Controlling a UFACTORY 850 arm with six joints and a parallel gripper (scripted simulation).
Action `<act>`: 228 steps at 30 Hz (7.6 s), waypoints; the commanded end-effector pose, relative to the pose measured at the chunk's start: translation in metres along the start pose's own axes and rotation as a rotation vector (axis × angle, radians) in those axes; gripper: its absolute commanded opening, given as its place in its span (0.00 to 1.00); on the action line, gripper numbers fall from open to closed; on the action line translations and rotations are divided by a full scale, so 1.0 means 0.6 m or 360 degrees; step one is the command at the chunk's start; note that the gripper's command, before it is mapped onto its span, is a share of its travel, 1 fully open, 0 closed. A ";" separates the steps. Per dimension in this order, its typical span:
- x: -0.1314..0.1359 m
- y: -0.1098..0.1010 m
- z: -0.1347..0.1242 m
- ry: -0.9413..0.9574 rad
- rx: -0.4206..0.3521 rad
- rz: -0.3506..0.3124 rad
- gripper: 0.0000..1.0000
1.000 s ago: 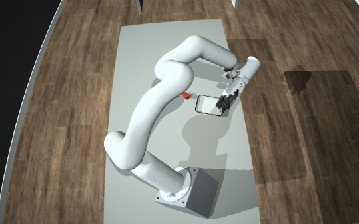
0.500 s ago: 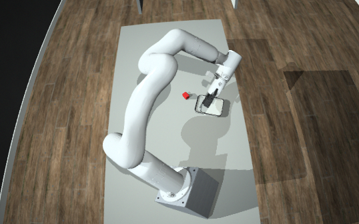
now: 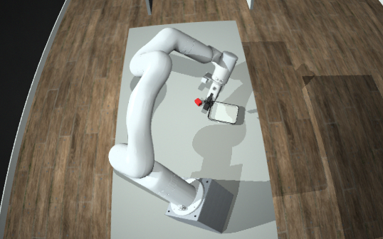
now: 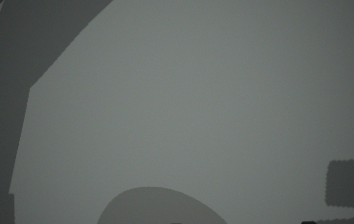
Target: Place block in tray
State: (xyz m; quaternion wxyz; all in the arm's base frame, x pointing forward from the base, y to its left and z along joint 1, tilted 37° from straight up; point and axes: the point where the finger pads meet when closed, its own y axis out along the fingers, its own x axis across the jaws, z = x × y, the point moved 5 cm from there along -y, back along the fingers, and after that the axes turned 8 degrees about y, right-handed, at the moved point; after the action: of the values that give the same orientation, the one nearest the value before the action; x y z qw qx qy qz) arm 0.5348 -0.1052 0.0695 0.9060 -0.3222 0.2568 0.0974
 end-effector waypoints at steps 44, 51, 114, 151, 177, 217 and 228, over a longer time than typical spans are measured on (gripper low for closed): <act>0.095 0.062 0.169 0.0770 0.0050 -0.0933 0.49; 0.095 0.062 0.169 0.0770 0.0050 -0.0933 0.49; 0.124 0.107 0.163 0.0770 0.0050 -0.0933 0.49; 0.141 0.134 0.159 0.0770 0.0050 -0.0933 0.00; 0.141 0.134 0.159 0.0770 0.0050 -0.0933 0.00; 0.095 0.062 0.169 0.0770 0.0050 -0.0933 0.00; 0.095 0.062 0.169 0.0770 0.0050 -0.0933 0.00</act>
State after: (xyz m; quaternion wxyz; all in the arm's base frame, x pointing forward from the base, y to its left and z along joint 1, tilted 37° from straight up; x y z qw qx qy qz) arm 0.6103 -0.0110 0.0855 0.8134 -0.3818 0.3622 -0.2481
